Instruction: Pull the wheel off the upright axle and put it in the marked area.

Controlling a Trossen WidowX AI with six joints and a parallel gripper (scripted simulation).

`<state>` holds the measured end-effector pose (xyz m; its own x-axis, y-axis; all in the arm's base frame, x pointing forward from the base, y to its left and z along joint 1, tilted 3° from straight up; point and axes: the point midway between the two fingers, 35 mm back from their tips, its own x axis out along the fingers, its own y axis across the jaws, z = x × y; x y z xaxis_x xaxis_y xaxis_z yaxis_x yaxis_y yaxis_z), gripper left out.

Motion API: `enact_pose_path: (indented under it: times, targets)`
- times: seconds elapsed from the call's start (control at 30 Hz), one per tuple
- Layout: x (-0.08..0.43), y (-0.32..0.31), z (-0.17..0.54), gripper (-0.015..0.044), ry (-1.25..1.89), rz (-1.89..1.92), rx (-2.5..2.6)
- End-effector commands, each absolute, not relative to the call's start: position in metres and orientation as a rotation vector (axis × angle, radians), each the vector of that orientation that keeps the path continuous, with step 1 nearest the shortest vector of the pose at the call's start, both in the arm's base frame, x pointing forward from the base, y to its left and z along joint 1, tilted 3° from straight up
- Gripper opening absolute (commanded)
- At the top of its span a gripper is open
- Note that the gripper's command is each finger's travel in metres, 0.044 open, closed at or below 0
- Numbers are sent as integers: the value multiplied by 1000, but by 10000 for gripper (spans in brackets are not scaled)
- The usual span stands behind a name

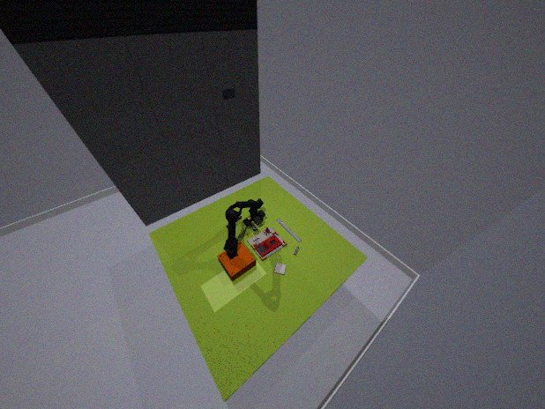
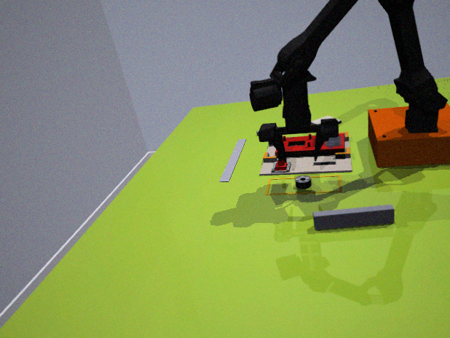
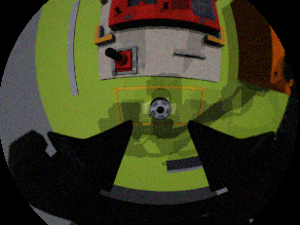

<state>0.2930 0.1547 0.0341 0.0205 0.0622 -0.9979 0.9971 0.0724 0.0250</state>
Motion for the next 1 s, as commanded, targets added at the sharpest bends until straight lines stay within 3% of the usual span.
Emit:
enact_pose_path:
  times: [0.0,0.33,0.97]
  targets:
    - [274,144,45,431,1278,-1121,1198]
    - [216,111,76,440,1284,-1128,1190]
    - [215,111,77,440,1284,-1128,1190]
